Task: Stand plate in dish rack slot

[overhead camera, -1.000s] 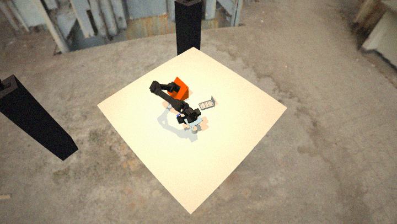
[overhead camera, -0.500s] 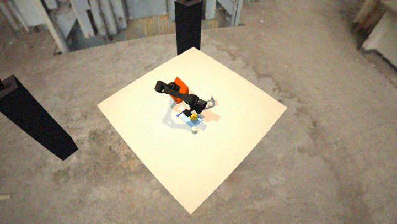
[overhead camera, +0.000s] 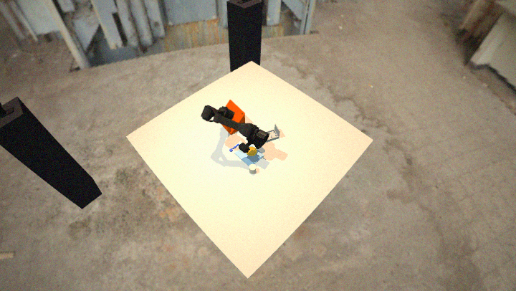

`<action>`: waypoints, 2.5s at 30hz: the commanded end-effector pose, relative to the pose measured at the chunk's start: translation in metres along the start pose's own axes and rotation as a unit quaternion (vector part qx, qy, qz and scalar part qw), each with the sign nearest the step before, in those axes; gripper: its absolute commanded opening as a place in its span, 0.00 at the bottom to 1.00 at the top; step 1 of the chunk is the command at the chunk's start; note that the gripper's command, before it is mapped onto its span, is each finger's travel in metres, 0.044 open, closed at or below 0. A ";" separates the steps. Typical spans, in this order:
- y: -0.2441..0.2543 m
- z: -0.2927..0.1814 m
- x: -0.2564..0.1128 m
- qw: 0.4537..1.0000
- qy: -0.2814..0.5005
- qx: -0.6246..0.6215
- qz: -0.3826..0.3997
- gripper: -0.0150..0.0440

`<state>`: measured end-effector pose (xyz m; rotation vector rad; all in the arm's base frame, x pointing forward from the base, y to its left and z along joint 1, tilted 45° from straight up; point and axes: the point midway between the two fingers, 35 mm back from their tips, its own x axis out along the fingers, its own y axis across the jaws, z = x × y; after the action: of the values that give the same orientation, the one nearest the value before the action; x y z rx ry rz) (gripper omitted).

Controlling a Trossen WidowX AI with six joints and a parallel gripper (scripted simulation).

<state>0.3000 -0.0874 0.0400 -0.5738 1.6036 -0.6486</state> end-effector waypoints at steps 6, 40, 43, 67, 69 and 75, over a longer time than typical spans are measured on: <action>-0.001 0.000 0.014 1.000 0.000 -0.002 -0.003 0.93; -0.001 -0.003 0.044 1.000 0.000 -0.003 -0.004 0.86; -0.001 -0.003 0.044 1.000 0.000 -0.003 -0.004 0.83; 0.004 0.014 -0.045 1.000 -0.007 -0.005 0.004 0.25; 0.004 0.015 -0.054 1.000 -0.007 -0.005 0.004 0.25; 0.004 0.016 -0.079 1.000 -0.008 -0.005 0.004 0.25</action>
<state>0.3234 -0.0410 0.0840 -0.5820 1.5996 -0.6331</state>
